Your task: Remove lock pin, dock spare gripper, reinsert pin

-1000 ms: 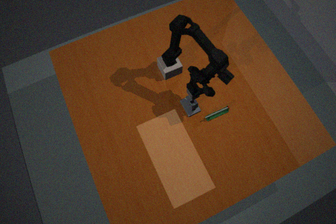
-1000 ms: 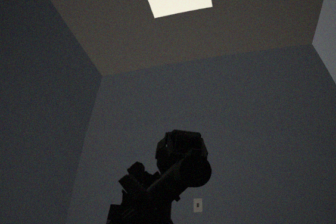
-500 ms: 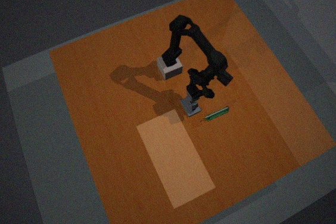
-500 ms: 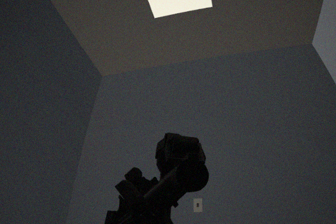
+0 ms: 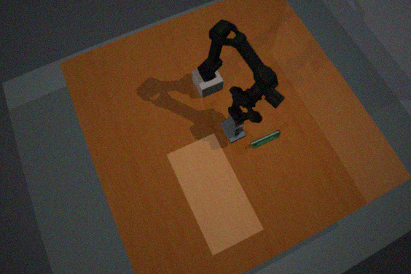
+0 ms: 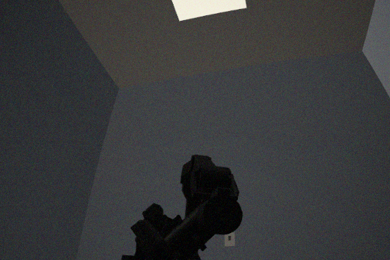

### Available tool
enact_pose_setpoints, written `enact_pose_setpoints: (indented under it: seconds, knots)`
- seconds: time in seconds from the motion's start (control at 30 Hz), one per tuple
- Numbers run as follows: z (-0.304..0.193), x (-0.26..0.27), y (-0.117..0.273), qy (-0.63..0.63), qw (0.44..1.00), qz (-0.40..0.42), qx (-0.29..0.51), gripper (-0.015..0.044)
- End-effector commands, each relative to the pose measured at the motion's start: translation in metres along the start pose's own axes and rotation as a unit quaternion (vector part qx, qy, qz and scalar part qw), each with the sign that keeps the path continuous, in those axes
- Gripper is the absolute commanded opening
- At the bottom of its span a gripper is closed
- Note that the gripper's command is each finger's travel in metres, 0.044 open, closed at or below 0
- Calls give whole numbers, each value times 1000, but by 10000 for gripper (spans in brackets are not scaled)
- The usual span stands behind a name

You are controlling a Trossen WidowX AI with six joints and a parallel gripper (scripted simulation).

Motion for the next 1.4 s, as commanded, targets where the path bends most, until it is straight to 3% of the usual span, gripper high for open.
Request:
enact_pose_setpoints:
  seconds: [0.0, 1.23, 1.37]
  knots:
    - [-3, 0, -4, 3, 1000, 1, -4, 0]
    - [-22, -3, -24, 3, 1000, 0, -1, 0]
    - [-22, -3, -24, 3, 1000, 0, -1, 105]
Point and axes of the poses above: the point midway between the two fingers, 35 mm back from their tips, its own y axis back along the fingers, its own x axis across the jaws, z = x × y, the point moved 3 cm from there along y, back along the fingers, and after that the axes turned 7 degrees about -y, right-handed, at the moved point
